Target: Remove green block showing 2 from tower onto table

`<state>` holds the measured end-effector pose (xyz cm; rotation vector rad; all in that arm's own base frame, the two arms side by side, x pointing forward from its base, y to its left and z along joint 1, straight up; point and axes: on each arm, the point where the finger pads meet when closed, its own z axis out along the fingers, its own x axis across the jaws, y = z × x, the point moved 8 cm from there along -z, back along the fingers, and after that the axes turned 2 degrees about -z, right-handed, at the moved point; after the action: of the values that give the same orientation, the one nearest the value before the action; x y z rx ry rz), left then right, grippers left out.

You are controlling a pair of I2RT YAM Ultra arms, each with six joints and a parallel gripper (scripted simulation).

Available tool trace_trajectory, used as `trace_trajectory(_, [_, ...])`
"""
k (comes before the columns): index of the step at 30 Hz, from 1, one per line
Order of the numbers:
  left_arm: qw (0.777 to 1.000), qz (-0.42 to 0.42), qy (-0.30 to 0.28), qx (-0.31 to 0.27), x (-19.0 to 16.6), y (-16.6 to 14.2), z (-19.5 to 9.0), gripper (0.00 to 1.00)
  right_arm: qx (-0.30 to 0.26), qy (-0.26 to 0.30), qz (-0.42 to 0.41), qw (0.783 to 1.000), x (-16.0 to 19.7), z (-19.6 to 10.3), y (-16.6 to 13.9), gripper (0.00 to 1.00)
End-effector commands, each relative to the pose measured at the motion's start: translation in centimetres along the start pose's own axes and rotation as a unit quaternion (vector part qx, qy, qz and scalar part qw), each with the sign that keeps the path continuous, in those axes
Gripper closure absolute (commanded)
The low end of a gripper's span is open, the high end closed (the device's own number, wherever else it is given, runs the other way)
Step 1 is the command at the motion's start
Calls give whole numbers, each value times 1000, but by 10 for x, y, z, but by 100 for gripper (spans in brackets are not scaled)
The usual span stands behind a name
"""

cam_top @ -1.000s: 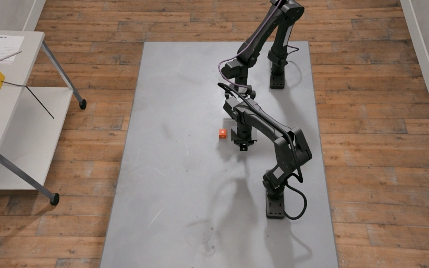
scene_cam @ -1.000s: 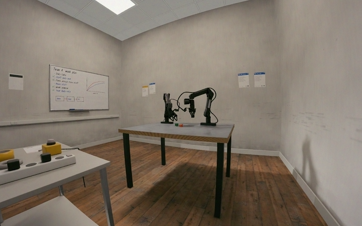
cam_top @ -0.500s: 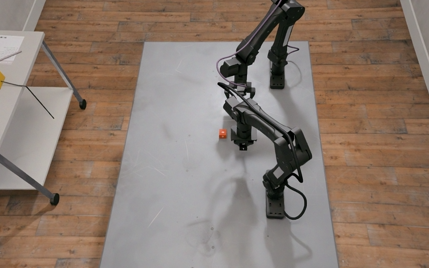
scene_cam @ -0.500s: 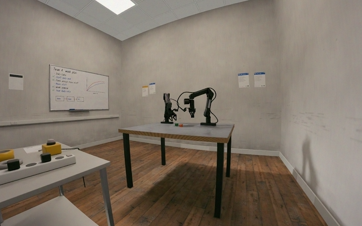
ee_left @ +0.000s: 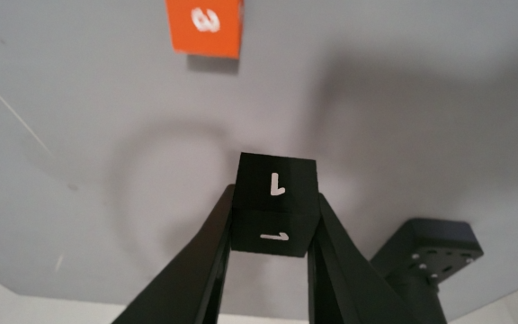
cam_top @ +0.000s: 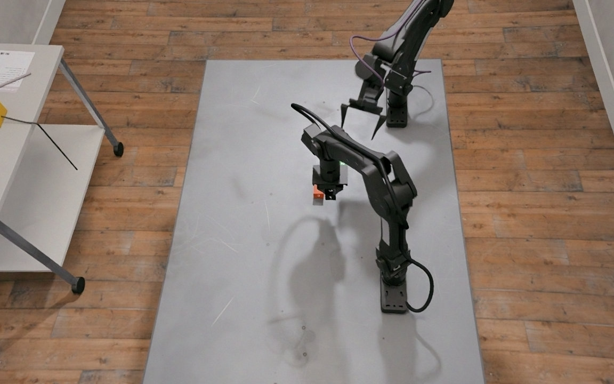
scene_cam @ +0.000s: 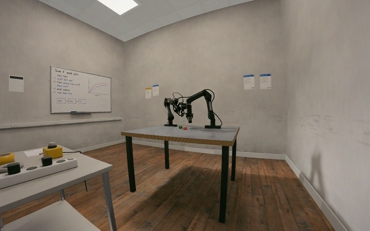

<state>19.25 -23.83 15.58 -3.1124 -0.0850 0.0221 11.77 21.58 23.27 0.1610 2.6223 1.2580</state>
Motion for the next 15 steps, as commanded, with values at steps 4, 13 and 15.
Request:
trace_trajectory(4, [1000, -5, 11, -15, 23, 31, 0, 73, -93, -51, 79, 991, 18, -28, 18, 0])
trace_trajectory(13, [1000, 2, 2, -3, 36, 50, 8, 73, -193, -31, 119, 974, 38, -66, 28, 0])
trace_trajectory(15, [1000, 1, 6, -8, 38, 53, 8, 73, -198, -24, 112, 974, 40, -68, 28, 0])
